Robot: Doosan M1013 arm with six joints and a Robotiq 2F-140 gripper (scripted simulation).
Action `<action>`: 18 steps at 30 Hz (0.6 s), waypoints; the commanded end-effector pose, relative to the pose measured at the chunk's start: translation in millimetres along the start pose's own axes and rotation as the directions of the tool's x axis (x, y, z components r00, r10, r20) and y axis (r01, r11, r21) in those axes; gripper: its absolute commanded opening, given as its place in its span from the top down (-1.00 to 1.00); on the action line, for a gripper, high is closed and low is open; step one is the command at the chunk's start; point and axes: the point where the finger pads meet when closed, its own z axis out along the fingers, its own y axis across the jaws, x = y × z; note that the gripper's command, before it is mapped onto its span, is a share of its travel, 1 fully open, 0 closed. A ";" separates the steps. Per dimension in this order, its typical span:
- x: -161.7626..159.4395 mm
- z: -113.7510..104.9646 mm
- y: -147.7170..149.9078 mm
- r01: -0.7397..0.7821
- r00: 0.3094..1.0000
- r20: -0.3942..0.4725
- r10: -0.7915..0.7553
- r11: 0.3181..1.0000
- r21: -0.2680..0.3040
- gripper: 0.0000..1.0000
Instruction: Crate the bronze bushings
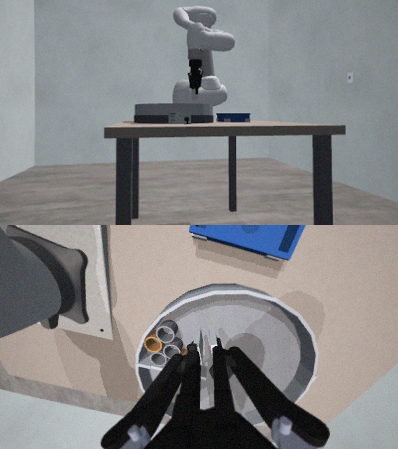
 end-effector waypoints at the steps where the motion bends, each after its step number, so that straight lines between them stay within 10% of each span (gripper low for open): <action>1: -16.5 2.6 -16.6 0.132 0.991 -0.020 -0.132 0.991 0.000 0.81; 18: -64.3 4.7 -44.3 0.452 0.892 -0.019 -0.452 0.892 -0.007 0.81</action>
